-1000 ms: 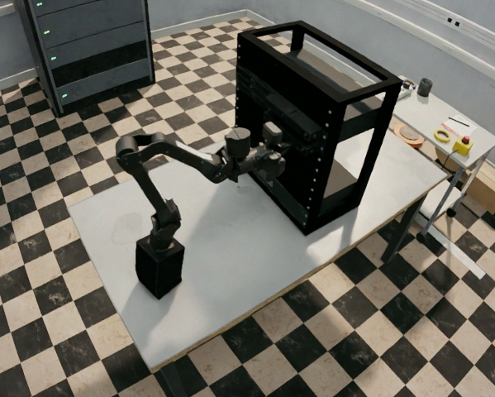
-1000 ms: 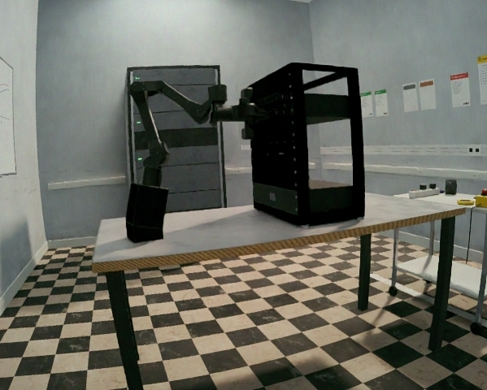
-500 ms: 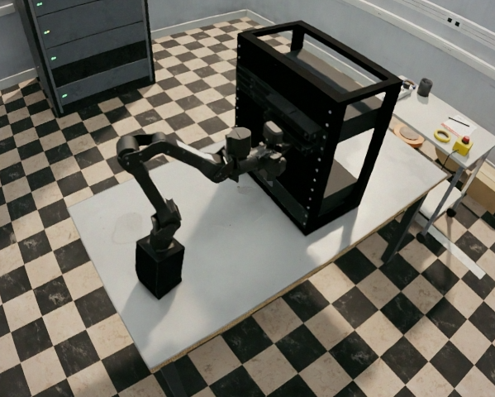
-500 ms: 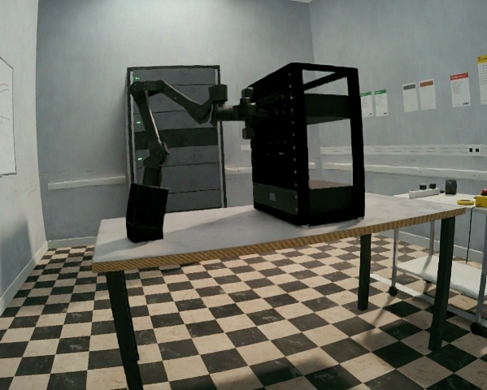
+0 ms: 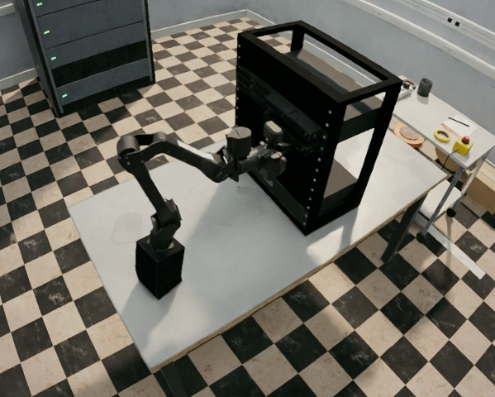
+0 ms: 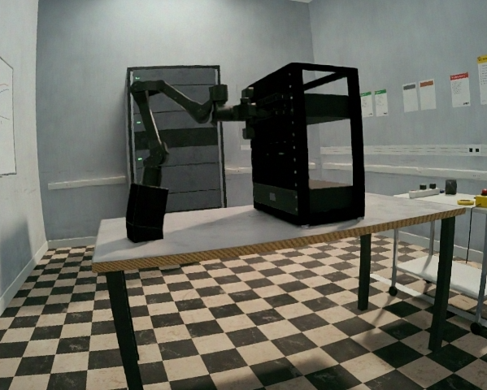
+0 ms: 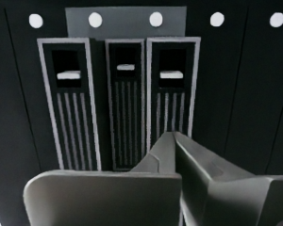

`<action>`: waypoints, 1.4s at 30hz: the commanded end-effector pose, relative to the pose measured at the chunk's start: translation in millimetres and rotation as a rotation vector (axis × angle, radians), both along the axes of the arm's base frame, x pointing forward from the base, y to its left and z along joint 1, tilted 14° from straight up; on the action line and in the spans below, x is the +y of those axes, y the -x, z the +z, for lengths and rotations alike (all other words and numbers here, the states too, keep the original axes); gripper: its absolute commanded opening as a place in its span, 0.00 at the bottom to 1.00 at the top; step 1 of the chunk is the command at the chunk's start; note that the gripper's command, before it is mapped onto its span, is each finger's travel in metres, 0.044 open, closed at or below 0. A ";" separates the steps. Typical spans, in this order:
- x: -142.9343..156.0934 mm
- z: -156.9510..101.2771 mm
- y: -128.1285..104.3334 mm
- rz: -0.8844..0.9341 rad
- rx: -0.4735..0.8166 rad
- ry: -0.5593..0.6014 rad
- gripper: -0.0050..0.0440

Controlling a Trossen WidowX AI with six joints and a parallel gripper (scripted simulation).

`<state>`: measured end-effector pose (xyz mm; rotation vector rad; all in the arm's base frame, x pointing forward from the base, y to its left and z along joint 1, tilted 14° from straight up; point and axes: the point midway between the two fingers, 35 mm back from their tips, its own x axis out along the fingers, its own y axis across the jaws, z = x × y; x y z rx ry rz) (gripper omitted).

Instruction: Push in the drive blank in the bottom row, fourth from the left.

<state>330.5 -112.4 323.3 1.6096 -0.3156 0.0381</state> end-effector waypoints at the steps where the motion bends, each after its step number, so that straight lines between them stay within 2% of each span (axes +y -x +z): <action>1: 0.9 10.6 0.0 0.000 -0.022 0.012 0.00; 42: -1.9 14.5 -15.2 0.000 -0.022 0.012 0.00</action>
